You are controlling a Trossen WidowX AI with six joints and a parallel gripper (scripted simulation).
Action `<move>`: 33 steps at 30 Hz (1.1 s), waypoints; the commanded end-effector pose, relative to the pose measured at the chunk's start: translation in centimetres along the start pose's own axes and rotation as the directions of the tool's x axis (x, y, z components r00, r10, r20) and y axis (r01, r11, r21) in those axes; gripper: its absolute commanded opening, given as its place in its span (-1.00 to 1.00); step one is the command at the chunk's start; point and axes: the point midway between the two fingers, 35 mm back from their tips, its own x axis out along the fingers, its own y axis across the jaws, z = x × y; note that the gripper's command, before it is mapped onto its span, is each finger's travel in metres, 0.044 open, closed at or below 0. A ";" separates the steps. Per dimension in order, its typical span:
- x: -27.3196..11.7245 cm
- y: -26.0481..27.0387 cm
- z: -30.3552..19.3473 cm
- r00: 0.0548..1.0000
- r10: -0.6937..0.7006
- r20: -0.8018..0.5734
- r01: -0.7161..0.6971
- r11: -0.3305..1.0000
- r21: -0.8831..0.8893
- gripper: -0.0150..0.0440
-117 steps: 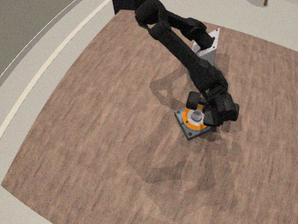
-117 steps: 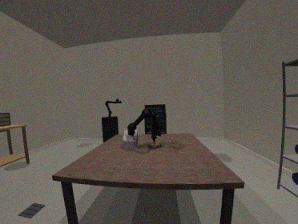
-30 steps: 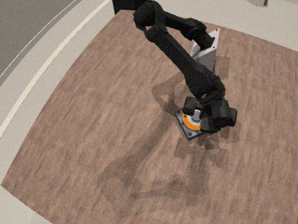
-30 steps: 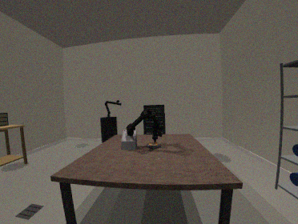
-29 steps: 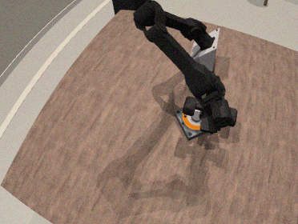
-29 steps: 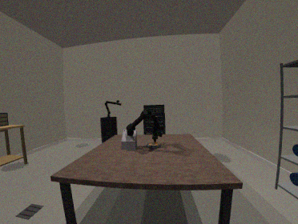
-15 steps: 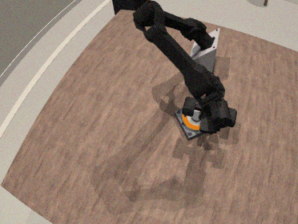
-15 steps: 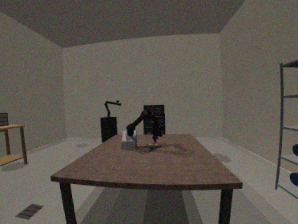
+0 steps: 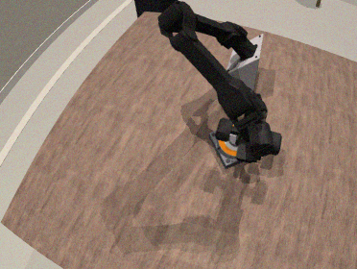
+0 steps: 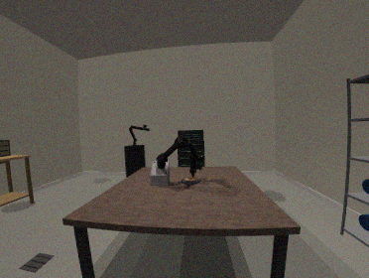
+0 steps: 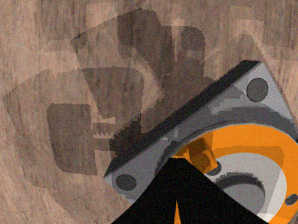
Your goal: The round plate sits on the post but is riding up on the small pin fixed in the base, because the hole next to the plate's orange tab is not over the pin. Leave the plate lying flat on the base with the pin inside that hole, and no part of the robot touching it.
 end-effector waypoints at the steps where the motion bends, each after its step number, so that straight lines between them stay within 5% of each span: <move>1: -0.1 -0.5 0.8 1.000 -0.002 0.011 0.002 1.000 0.017 -0.49; 33: -0.4 -3.5 2.0 1.000 -0.004 0.011 0.003 1.000 0.017 -0.49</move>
